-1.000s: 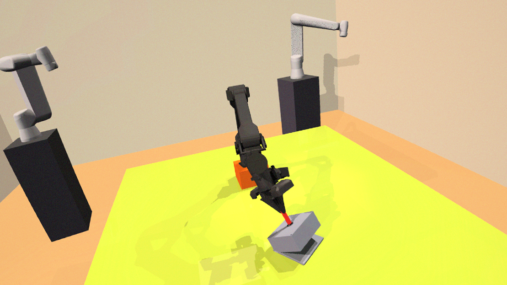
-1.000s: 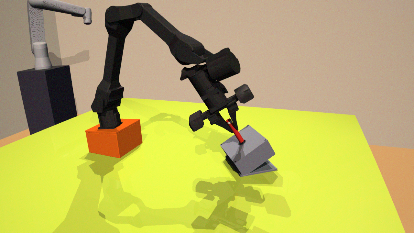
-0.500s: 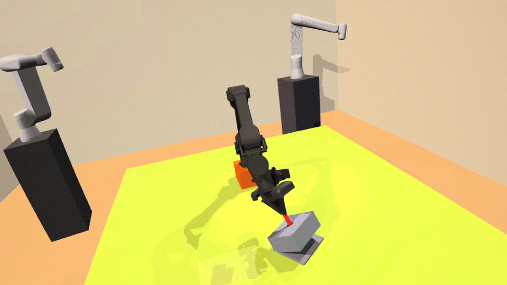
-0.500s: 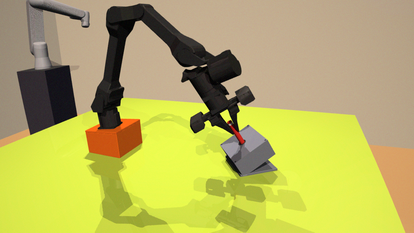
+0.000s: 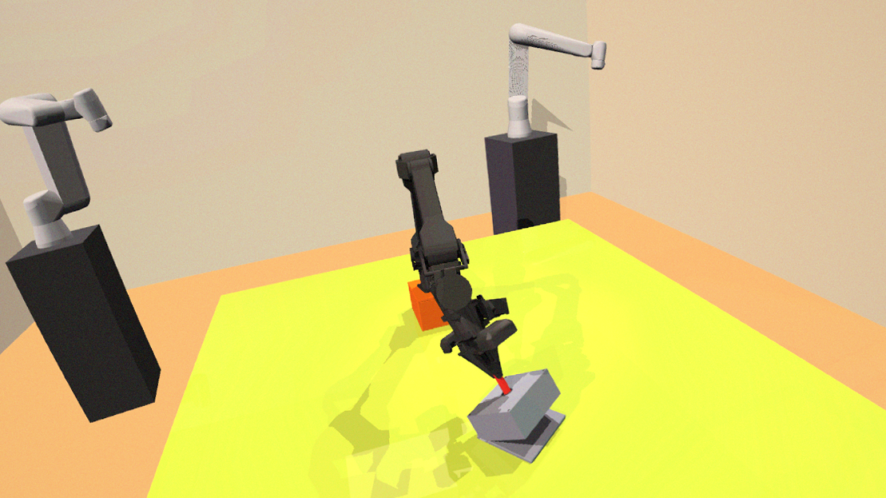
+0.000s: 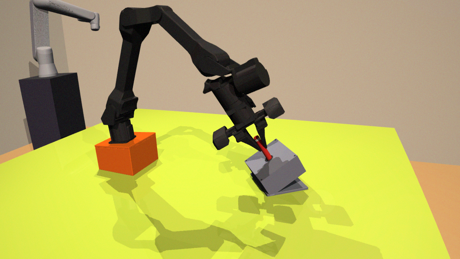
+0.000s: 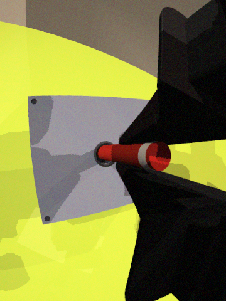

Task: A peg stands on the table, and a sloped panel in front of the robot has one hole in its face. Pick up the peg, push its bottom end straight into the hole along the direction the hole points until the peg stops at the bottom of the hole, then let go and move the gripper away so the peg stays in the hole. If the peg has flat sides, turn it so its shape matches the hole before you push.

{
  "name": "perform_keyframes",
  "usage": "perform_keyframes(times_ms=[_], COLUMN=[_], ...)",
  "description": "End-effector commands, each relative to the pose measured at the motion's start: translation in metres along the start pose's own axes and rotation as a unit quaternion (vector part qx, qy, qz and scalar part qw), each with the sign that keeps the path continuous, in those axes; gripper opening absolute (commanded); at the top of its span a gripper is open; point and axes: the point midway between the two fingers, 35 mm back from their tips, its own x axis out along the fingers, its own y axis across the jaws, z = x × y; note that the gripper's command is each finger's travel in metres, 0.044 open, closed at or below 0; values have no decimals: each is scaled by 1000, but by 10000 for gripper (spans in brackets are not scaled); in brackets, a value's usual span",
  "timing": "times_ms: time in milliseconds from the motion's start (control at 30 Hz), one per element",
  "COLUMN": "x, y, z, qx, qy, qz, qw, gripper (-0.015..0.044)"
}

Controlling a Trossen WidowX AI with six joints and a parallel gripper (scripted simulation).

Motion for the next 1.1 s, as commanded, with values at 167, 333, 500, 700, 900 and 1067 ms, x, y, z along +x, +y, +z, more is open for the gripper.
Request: perform_keyframes(times_ms=[167,333,500,700,900,1067], x=[4,6,9,11,13,15], y=[0,0,0,0,0,0], z=[-1,-1,-1,-1,-1,-1], qx=[1,1,1,1,1,1], qy=[2,2,2,2,2,2], qz=[1,1,1,1,1,1], qw=[1000,1000,1000,1000,1000,1000], gripper=[0,0,0,0,0,0])
